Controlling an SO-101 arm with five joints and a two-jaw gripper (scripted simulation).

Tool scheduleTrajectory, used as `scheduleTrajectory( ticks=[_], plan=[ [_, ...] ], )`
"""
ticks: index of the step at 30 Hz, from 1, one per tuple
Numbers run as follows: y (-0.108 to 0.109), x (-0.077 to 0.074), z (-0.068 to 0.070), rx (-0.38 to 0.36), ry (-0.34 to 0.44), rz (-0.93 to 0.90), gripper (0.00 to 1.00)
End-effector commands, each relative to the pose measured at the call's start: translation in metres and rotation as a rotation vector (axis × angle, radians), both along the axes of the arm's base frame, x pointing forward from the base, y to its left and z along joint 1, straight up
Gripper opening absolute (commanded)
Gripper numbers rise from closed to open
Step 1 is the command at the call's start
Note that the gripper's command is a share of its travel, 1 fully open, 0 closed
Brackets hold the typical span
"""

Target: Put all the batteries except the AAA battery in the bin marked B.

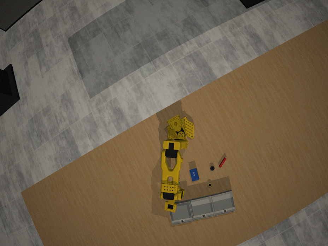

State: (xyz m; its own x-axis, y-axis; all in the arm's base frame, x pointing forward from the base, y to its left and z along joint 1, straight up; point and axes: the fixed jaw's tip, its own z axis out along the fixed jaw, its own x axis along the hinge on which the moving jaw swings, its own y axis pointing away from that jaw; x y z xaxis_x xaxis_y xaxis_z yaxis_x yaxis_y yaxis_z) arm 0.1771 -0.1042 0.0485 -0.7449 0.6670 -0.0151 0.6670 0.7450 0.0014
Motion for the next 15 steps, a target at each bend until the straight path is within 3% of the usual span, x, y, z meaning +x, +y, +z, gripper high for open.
scheduleTrajectory(
  ticks=[1, 11, 15],
  plan=[
    [-0.006, 0.004, -0.001, -0.026, -0.042, -0.018, 0.21],
    [-0.006, 0.005, -0.026, -0.026, -0.042, -0.018, 0.21],
    [-0.006, 0.005, -0.03, -0.026, -0.042, -0.018, 0.21]
  ],
)
